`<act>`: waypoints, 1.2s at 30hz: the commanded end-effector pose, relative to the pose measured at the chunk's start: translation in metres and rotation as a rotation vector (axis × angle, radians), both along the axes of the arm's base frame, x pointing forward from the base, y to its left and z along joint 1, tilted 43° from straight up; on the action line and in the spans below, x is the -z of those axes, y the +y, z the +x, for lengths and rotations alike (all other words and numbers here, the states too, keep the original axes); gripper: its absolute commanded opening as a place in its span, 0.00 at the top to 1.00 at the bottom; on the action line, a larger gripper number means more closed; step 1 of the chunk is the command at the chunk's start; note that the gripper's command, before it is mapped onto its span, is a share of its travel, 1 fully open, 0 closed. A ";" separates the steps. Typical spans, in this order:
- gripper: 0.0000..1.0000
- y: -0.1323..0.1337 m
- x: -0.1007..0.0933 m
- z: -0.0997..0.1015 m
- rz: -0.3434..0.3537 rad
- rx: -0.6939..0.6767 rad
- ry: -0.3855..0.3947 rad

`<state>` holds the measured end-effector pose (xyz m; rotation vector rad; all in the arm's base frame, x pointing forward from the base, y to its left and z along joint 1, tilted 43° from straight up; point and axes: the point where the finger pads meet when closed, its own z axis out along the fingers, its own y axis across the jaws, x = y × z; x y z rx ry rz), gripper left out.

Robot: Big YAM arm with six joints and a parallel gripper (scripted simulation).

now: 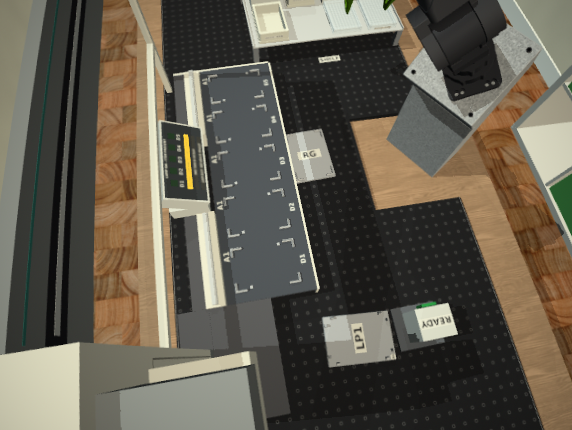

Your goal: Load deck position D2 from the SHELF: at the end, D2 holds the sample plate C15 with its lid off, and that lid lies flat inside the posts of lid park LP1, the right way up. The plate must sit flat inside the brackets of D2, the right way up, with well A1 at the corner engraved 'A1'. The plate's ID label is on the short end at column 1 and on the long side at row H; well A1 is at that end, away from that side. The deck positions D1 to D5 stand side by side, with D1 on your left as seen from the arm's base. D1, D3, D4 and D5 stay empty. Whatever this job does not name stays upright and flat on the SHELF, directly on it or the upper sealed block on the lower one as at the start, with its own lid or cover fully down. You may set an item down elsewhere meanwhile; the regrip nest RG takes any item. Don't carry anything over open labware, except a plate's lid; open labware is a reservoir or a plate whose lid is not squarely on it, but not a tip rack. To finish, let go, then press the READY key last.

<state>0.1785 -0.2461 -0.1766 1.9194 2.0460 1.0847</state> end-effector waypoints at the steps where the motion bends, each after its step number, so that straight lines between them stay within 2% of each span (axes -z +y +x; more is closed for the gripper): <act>1: 0.00 -0.020 -0.007 0.000 -0.062 0.007 -0.021; 12: 0.00 -0.020 -0.007 0.000 -0.062 0.007 -0.021; 13: 0.00 -0.022 0.002 -0.002 -0.026 0.014 -0.011; 16: 0.00 -0.037 0.008 -0.001 -0.027 0.017 -0.011; 18: 0.00 -0.037 0.008 -0.001 -0.027 0.017 -0.011; 33: 0.00 -0.109 0.035 0.009 -0.033 0.019 -0.010; 36: 0.00 -0.113 0.037 0.009 -0.033 0.019 -0.010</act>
